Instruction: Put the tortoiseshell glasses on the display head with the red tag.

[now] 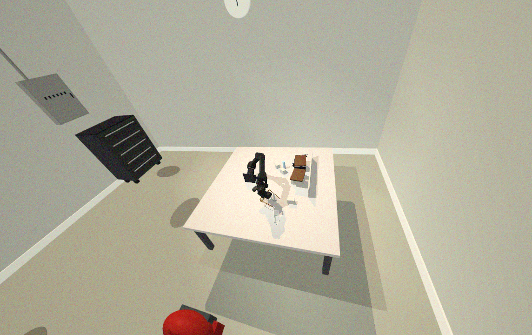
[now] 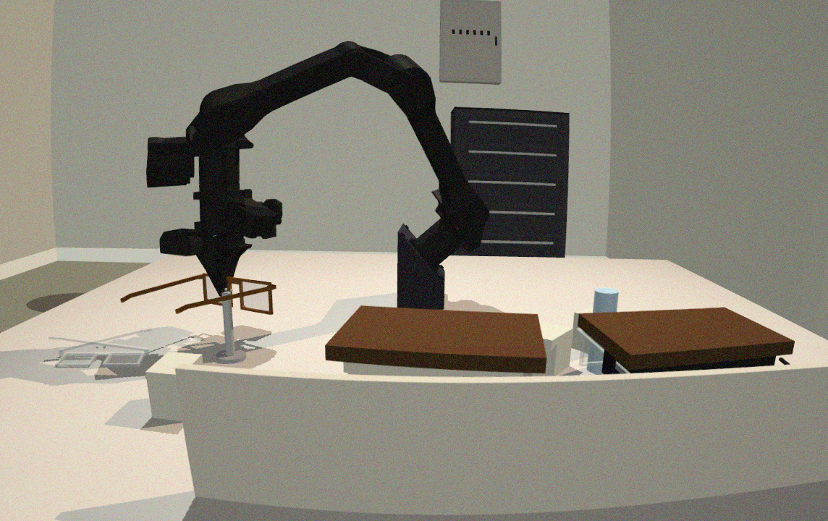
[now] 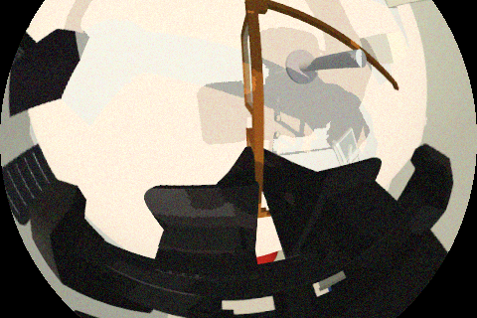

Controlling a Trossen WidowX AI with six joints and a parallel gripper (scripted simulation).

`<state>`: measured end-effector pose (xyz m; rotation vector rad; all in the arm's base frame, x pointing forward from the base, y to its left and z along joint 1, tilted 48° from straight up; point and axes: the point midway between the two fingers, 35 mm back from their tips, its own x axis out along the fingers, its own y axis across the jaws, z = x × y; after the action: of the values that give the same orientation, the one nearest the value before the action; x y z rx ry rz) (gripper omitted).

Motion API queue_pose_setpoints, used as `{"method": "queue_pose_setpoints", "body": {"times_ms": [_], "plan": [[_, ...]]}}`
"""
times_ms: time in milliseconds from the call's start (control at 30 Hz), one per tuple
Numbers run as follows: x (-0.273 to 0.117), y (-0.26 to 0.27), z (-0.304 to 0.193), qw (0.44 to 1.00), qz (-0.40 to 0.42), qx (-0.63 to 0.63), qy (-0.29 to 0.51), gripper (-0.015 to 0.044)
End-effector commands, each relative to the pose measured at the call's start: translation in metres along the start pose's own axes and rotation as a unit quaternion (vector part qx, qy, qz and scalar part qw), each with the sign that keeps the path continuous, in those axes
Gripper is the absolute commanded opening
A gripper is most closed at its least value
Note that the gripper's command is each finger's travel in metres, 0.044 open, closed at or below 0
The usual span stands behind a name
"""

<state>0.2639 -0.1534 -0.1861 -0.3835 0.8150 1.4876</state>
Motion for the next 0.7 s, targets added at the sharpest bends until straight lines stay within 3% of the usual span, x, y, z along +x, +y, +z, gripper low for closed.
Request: {"method": "queue_pose_setpoints", "body": {"times_ms": [0,667], "plan": [[-0.002,0.0,-0.005,1.0,-0.002,-0.003,0.004,0.0],[-0.003,0.002,-0.017,1.0,-0.002,-0.003,0.004,0.0]]}}
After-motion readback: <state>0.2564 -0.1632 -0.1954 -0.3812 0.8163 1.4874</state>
